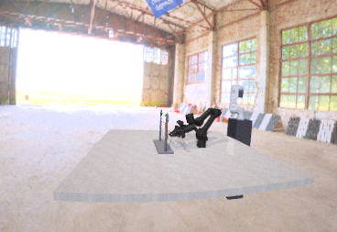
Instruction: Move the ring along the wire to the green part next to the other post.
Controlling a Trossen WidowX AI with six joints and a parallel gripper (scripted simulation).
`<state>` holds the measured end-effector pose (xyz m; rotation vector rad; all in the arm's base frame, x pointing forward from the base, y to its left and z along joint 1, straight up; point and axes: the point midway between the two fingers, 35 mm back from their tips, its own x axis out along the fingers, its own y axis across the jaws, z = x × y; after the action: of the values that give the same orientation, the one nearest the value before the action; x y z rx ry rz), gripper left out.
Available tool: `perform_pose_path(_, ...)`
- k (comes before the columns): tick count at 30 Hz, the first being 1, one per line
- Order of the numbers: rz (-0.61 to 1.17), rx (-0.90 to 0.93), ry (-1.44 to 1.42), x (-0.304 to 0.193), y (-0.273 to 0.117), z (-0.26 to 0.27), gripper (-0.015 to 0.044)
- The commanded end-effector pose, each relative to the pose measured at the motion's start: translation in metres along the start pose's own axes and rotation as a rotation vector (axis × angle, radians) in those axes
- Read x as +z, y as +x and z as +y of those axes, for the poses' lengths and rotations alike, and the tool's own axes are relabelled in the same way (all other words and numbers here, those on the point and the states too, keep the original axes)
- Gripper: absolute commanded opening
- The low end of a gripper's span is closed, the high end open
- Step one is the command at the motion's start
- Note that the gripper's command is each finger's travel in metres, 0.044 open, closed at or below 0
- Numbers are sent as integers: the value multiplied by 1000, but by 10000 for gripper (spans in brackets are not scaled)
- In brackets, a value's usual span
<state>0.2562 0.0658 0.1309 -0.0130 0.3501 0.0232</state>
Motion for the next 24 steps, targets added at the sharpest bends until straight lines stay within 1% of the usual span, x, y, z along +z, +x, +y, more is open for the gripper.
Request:
perform_pose_path(1, -9, 5, 8, 3, -18, 1, 291)
perform_pose_path(4, -10, 5, 7, 1, -37, -1, 370)
perform_pose_path(7, -11, 5, 7, 0, -41, -2, 440)
perform_pose_path(24, -11, 5, 7, 0, -41, -2, 440)
